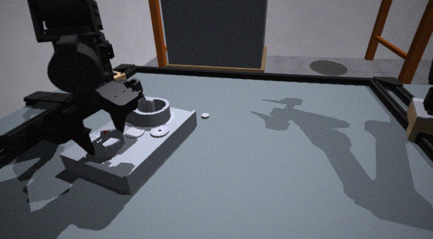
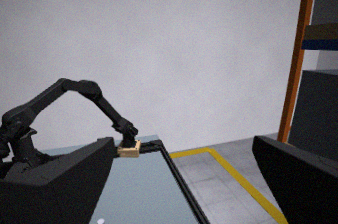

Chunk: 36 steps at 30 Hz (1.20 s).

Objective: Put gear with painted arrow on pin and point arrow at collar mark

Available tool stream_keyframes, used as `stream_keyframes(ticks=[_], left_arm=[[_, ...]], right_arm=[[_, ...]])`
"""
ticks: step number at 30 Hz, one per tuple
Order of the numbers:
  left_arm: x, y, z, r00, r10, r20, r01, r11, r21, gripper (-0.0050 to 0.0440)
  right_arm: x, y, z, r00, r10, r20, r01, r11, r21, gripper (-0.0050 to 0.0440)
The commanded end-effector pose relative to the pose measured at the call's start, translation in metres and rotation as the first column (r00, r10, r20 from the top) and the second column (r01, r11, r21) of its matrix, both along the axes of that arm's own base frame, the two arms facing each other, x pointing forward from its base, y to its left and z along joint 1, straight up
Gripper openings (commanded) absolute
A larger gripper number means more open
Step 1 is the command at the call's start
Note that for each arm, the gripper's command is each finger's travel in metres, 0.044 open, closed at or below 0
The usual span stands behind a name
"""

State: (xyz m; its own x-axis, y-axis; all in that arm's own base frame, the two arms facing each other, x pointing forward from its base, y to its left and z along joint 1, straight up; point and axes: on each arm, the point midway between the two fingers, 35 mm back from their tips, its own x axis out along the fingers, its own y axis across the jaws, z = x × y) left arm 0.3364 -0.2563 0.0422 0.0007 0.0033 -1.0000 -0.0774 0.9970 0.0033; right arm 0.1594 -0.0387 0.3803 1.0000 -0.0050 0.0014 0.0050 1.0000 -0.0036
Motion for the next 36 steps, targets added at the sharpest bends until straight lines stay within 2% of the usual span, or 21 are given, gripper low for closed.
stream_keyframes(ticks=[1,8,16,19,27,31,36], left_arm=[[0.0,0.0,-0.001,1.0,-0.003,-0.001,0.003,1.0,-0.003,0.0316],[0.0,0.0,-0.001,1.0,-0.003,-0.001,0.003,1.0,-0.003,0.0269],[0.0,0.0,-0.001,1.0,-0.003,-0.001,0.003,1.0,-0.003,0.0269],[0.001,-0.001,0.006,1.0,-0.003,-0.001,0.003,1.0,-0.003,0.0197],[0.001,-0.001,0.044,1.0,-0.003,-0.001,0.003,1.0,-0.003,0.0005],[0.0,0.0,0.059,1.0,-0.003,-0.001,0.003,1.0,-0.003,0.0],[0.0,0.0,0.06,1.0,-0.003,-0.001,0.003,1.0,-0.003,0.0]], right_arm=[[0.0,0.001,0.0,1.0,0.005,0.0,-0.005,1.0,0.004,0.04],[0.0,0.001,0.0,1.0,0.005,0.0,-0.005,1.0,0.004,0.04],[0.0,0.001,0.0,1.0,0.005,0.0,-0.005,1.0,0.004,0.04],[0.0,0.001,0.0,1.0,0.005,0.0,-0.005,1.0,0.004,0.04],[0.0,0.001,0.0,1.0,0.005,0.0,-0.005,1.0,0.004,0.04],[0.0,0.001,0.0,1.0,0.005,0.0,-0.005,1.0,0.004,0.04],[0.0,0.001,0.0,1.0,0.005,0.0,-0.005,1.0,0.004,0.04]])
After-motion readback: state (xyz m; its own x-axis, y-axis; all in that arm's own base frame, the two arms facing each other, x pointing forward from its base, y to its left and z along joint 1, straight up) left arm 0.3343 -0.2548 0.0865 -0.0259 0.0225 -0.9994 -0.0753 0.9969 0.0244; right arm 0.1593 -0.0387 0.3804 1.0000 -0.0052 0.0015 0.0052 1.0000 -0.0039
